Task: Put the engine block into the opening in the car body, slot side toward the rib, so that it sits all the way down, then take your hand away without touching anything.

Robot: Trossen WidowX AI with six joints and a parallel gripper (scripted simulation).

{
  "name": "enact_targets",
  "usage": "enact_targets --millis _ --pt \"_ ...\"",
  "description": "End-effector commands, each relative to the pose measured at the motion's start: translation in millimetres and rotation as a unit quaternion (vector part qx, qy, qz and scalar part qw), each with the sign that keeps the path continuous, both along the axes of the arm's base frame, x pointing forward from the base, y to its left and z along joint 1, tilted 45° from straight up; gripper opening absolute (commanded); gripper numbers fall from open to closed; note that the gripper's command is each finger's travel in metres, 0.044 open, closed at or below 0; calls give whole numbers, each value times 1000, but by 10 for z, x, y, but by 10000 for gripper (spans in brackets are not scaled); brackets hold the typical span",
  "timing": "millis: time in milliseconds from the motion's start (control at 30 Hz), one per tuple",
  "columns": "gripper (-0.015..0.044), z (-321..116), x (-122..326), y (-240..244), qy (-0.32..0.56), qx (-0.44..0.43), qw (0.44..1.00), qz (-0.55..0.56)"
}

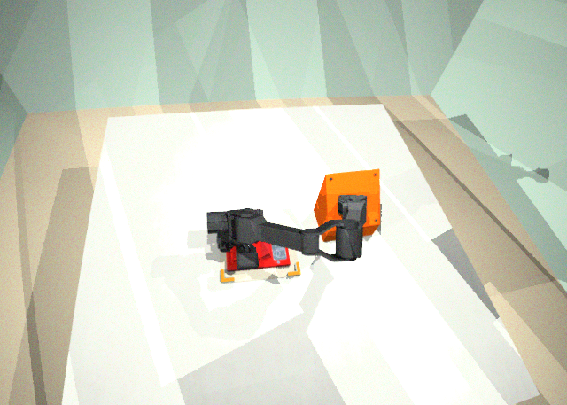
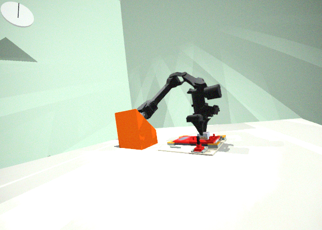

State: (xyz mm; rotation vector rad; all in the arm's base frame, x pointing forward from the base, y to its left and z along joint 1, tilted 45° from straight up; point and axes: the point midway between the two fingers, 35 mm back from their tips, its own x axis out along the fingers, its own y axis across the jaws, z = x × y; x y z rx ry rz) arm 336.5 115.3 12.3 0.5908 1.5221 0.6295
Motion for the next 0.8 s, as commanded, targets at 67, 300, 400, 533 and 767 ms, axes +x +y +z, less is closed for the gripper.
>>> enact_targets --millis 67,300,400,533,767 --pt "158 -11 -1 11 2 2 1000 -2" --pt "210 -9 -1 10 0 0 1000 0" --pt "289 -9 -1 10 0 0 1000 0" --pt "394 -9 -1 10 0 0 1000 0" --pt "440 -9 -1 10 0 0 1000 0"
